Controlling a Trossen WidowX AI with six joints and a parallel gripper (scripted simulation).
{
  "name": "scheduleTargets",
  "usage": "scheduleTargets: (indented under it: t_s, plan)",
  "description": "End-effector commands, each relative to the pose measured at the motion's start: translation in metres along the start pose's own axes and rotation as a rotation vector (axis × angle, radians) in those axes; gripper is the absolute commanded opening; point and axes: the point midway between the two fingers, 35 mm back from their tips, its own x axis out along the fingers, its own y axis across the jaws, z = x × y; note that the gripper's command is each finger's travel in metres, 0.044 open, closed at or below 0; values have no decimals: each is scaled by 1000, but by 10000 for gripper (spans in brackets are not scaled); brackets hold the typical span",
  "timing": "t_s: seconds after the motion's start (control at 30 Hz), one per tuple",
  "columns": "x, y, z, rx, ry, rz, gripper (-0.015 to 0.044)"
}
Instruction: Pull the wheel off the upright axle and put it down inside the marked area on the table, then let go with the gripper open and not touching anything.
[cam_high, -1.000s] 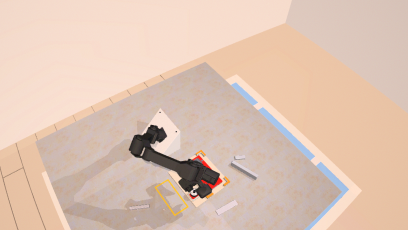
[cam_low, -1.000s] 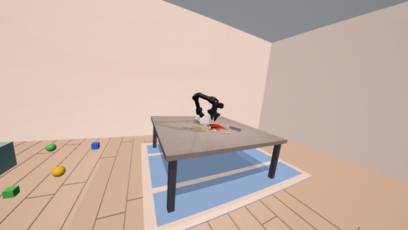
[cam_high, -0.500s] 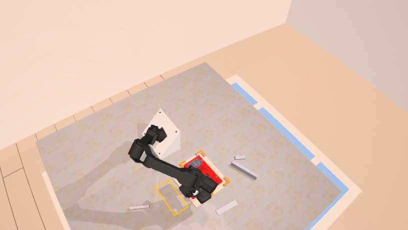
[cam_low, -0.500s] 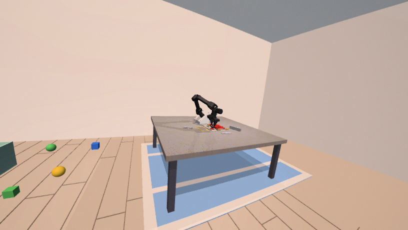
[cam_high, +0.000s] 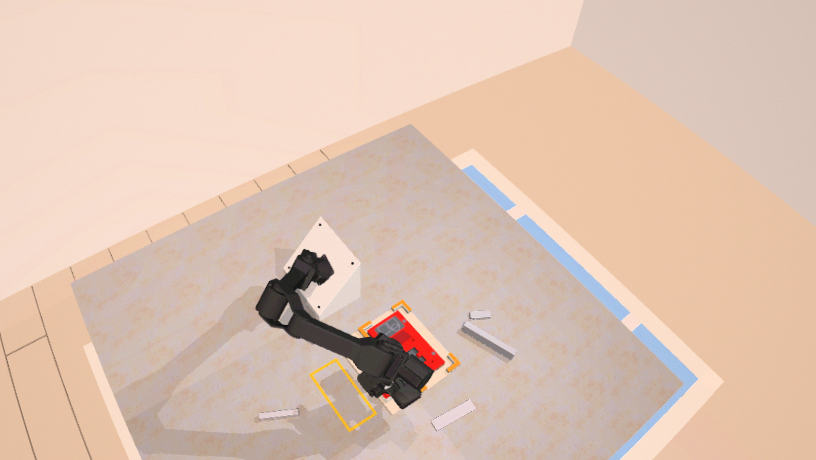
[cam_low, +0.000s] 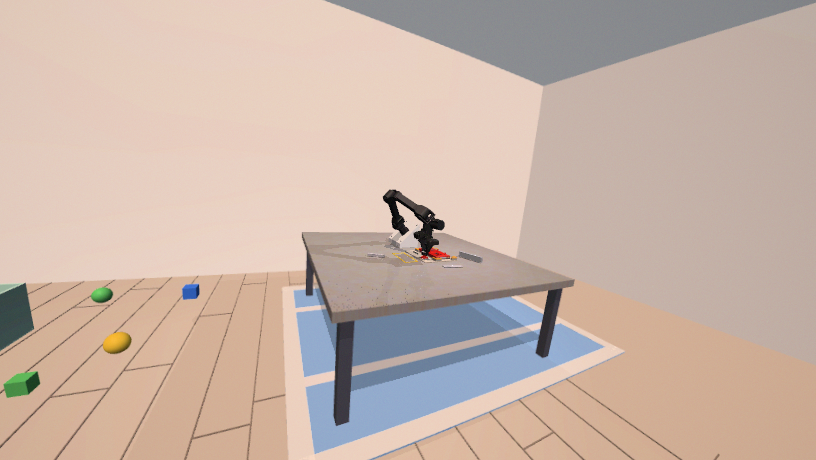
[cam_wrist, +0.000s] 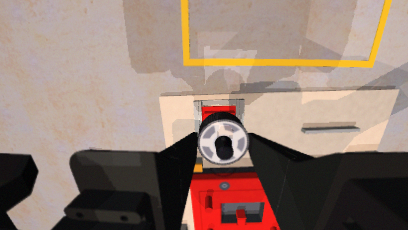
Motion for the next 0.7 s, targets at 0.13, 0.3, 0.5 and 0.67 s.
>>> scheduleTargets:
  t_s: [0.13, 0.3, 0.5, 0.67]
  plan:
    - [-1, 0, 0, 2, 0, -1, 37]
    - [-2, 0, 0, 2, 0, 0, 0]
    - [-4, 0, 0, 1, 0, 0, 0]
    - [-6, 0, 0, 1, 0, 0, 0]
